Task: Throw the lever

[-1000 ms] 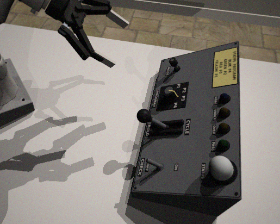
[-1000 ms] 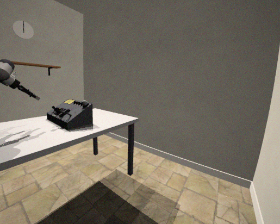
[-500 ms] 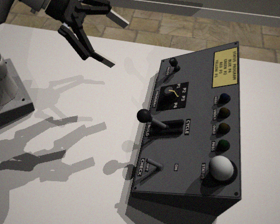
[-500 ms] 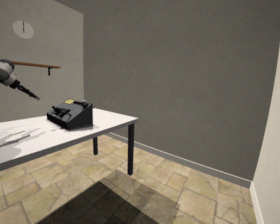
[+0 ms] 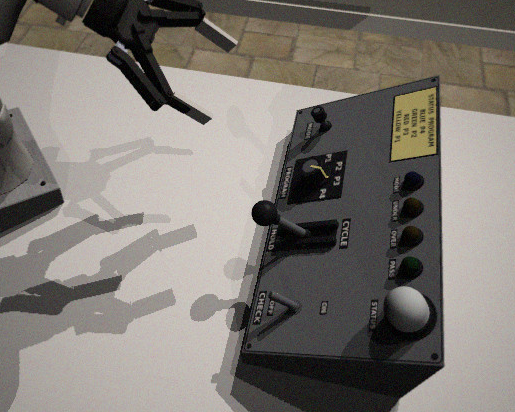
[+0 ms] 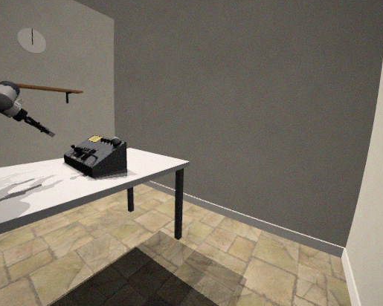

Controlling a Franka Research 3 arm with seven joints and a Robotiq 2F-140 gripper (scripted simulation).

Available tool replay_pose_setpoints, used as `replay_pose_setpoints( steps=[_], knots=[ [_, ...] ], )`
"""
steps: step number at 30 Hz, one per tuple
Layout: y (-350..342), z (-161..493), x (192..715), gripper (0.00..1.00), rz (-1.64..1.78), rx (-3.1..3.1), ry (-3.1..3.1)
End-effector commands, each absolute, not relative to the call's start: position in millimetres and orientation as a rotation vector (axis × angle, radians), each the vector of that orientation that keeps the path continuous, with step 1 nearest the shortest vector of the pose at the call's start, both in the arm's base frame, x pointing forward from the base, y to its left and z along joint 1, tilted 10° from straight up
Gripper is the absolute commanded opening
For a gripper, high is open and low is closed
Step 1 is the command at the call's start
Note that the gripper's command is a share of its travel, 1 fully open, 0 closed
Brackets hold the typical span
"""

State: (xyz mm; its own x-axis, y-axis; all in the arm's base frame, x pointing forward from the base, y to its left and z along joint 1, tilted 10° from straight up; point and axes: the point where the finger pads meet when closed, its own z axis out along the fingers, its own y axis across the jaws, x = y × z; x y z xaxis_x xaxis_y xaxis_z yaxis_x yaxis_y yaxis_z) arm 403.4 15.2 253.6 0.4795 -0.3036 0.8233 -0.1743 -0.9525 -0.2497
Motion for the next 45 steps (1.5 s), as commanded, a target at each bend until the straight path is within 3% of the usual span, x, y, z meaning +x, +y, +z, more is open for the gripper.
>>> replay_pose_setpoints(
  steps=[1, 28, 38, 45],
  knots=[
    [15.5, 252.7, 402.6, 1.0, -1.477, -2.586, 0.424],
    [7.1, 264.2, 407.8, 1.0, -1.489, -2.568, 0.415],
    [-48.0, 296.1, 422.7, 1.0, -1.535, -2.514, 0.397],
    [-136.1, 279.8, 420.2, 1.0, -1.546, -2.512, 0.409]
  ],
)
